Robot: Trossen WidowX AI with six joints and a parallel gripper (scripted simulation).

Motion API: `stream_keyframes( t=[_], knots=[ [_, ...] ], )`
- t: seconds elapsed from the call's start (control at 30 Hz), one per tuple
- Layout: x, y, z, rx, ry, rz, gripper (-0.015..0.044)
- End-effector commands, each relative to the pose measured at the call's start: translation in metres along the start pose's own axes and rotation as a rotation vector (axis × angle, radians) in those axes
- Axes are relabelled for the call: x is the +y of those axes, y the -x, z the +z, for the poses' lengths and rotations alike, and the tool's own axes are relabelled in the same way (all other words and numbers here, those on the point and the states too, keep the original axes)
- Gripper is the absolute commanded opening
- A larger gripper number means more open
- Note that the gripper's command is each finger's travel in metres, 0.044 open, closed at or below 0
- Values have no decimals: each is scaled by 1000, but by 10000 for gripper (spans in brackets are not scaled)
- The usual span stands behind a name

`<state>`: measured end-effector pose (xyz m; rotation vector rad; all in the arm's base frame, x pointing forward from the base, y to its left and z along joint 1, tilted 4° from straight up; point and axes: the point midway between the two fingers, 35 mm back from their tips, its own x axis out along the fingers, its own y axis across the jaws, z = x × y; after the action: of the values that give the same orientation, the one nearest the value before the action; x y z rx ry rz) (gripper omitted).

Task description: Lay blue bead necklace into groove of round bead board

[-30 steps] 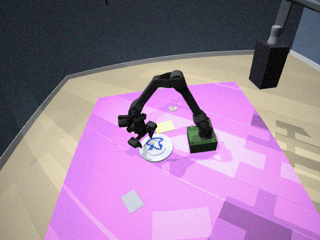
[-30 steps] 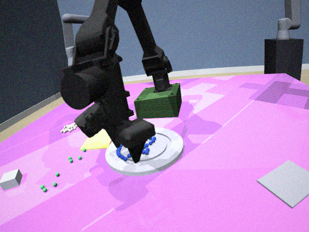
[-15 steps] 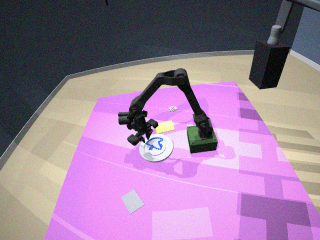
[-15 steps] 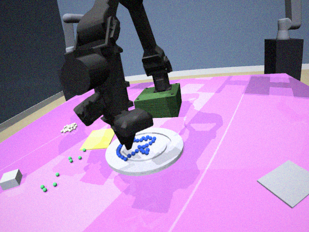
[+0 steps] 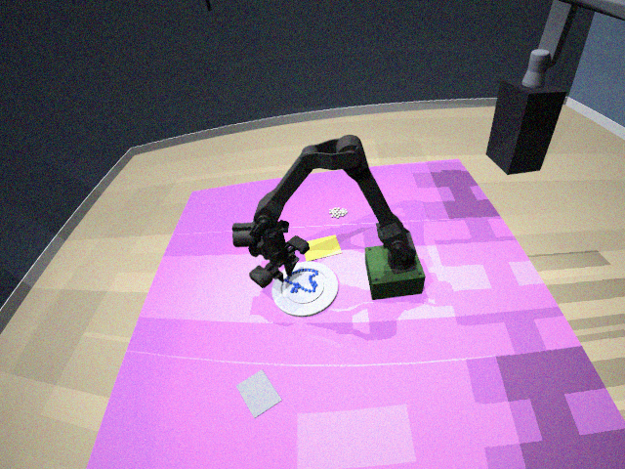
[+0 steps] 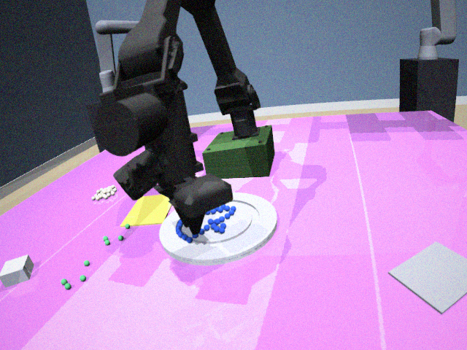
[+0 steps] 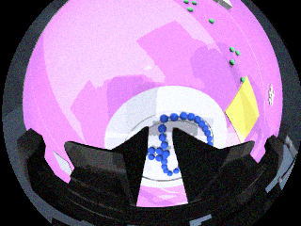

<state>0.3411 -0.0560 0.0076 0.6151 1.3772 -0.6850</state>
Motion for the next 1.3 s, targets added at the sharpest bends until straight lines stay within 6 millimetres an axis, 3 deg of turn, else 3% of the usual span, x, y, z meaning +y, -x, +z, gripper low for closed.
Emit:
stream_keyframes(
  t=[0.0,0.4,0.57,1.27],
  knots=[
    [-3,-11,-3,12,-3,-10,120],
    [-3,-17,-4,13,-5,-12,120],
    [-2,-14,-3,9,-2,-8,0],
    [-2,-14,-3,9,-2,-8,0]
  ],
)
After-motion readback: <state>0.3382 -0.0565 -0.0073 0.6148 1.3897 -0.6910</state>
